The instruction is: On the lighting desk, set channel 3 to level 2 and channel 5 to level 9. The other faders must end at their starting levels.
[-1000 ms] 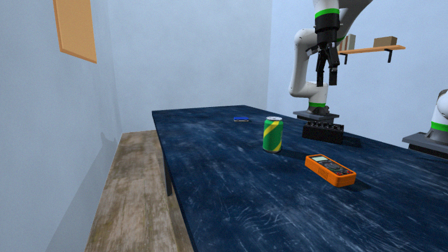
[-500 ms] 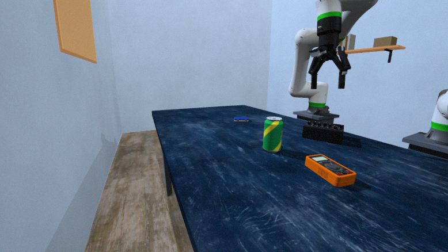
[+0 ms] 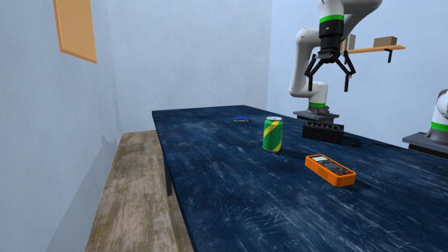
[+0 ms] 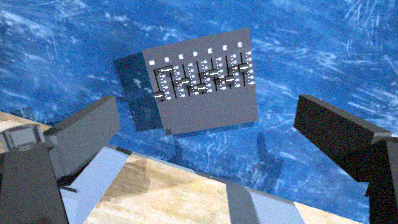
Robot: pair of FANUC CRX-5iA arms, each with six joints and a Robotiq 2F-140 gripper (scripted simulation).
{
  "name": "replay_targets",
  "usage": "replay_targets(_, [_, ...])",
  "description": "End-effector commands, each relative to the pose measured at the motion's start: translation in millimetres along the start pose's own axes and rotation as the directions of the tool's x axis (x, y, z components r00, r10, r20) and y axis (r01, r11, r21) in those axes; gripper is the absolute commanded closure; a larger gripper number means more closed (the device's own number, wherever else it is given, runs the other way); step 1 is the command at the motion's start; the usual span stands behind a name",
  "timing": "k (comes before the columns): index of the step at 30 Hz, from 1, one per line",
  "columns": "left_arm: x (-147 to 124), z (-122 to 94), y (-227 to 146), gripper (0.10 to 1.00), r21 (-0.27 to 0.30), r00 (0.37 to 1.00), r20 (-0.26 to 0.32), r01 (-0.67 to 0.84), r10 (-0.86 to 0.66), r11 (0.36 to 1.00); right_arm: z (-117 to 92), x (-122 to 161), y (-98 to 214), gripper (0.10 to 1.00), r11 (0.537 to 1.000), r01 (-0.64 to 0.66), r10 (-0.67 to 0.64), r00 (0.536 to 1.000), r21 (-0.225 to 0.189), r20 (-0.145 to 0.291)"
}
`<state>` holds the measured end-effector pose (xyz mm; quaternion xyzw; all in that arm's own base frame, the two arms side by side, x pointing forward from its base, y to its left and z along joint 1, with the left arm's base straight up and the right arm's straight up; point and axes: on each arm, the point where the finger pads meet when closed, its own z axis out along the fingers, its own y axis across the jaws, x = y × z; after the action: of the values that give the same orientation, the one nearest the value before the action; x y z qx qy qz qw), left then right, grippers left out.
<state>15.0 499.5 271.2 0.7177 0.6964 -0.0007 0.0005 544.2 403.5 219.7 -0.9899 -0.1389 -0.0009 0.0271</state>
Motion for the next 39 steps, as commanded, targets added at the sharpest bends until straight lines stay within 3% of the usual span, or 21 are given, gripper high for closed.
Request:
replay_targets(1, [0,-1,0,0.098,0.0,1.0,-0.002,0.0,0.0,1.0,3,-2,0,0.098,0.986,0.167,-0.167,0.986,-0.004,-0.001])
replay_targets(9, [0,-1,0,0.098,0.0,1.0,-0.002,0.0,0.0,1.0,9,-6,-1,0.098,0.91,0.415,-0.415,0.91,-0.014,0.008])
replay_targets(11, [0,-1,0,0.098,0.0,1.0,-0.002,0.0,0.0,1.0,9,-6,-1,0.098,0.91,0.415,-0.415,0.91,-0.014,0.008])
replay_targets(13, [0,-1,0,0.098,0.0,1.0,-0.002,0.0,0.0,1.0,12,-8,-1,0.098,0.853,0.522,-0.521,0.853,-0.017,0.014])
replay_targets(19, [0,-1,0,0.098,0.0,1.0,-0.002,0.0,0.0,1.0,16,-10,-2,0.098,0.741,0.671,-0.671,0.741,-0.019,0.024])
replay_targets(26, [0,-1,0,0.098,0.0,1.0,-0.002,0.0,0.0,1.0,21,-14,-2,0.098,0.571,0.821,-0.82,0.571,-0.018,0.038])
replay_targets(28, [0,-1,0,0.098,0.0,1.0,-0.002,0.0,0.0,1.0,21,-14,-2,0.098,0.571,0.821,-0.82,0.571,-0.018,0.038])
replay_targets(31, [0,-1,0,0.098,0.0,1.0,-0.002,0.0,0.0,1.0,24,-16,-2,0.098,0.466,0.884,-0.883,0.467,-0.015,0.046])
replay_targets(34, [0,-1,0,0.098,0.0,1.0,-0.002,0.0,0.0,1.0,26,-17,-3,0.098,0.392,0.92,-0.919,0.392,-0.012,0.051])
replay_targets(39, [0,-1,0,0.098,0.0,1.0,-0.002,0.0,0.0,1.0,28,-18,-3,0.098,0.333,0.943,-0.941,0.333,-0.009,0.055])
